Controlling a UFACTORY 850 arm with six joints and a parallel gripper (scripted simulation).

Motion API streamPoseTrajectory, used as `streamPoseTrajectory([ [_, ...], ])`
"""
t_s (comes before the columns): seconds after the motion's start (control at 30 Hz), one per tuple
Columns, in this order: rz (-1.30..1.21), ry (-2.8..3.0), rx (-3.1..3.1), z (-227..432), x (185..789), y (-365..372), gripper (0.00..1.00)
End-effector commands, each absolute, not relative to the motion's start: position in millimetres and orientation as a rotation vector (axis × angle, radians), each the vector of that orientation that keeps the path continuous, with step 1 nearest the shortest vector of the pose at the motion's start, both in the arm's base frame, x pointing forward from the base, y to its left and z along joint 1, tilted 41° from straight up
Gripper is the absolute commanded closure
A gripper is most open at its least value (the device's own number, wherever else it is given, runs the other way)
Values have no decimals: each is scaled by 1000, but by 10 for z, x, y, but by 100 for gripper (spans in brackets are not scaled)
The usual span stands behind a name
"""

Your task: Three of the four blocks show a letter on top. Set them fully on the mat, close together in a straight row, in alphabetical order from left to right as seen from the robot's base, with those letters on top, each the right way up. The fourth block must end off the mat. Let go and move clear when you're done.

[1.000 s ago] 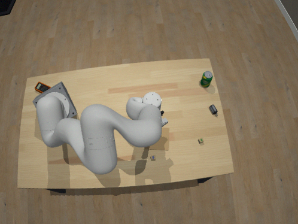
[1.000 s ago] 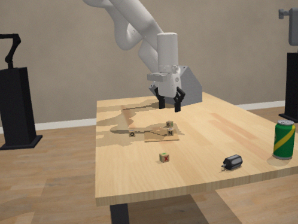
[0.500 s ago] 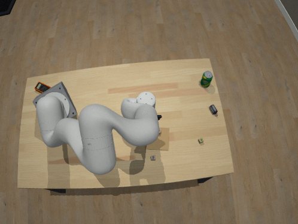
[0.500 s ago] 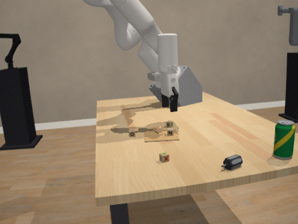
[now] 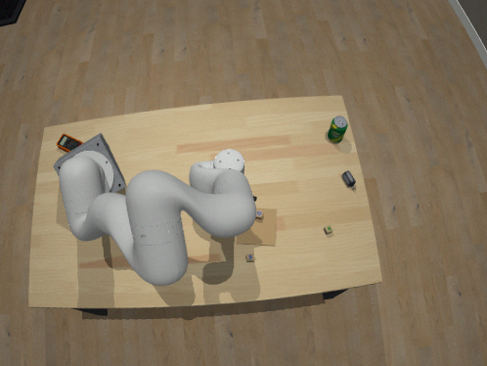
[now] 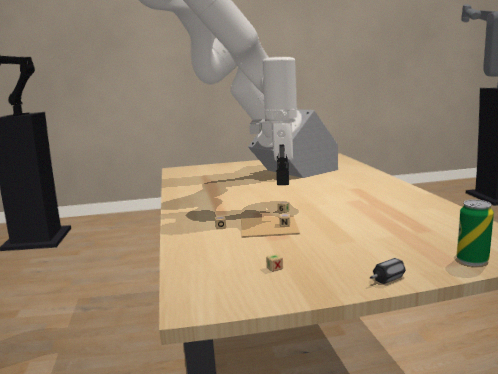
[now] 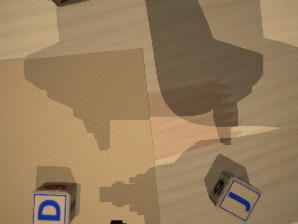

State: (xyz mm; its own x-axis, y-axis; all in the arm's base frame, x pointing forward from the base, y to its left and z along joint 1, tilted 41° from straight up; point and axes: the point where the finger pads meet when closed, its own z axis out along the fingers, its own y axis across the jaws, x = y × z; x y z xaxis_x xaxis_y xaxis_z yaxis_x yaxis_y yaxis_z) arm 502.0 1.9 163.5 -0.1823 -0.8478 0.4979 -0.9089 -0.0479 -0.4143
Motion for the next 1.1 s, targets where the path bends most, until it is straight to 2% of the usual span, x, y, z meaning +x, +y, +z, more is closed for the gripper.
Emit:
streamPoseTrajectory([
  [0.0, 1091, -2266, 1836, 1600, 4944, 11, 0],
  [0.37, 1117, -2612, 1521, 1512, 4758, -16, 0],
  [0.73, 1119, -2682, 1445, 1493, 4718, -22, 0],
  [0.77, 1119, -2682, 1445, 1493, 4718, -22, 36],
  [1.07, 1119, -2682, 1445, 1493, 4718, -22, 36],
])
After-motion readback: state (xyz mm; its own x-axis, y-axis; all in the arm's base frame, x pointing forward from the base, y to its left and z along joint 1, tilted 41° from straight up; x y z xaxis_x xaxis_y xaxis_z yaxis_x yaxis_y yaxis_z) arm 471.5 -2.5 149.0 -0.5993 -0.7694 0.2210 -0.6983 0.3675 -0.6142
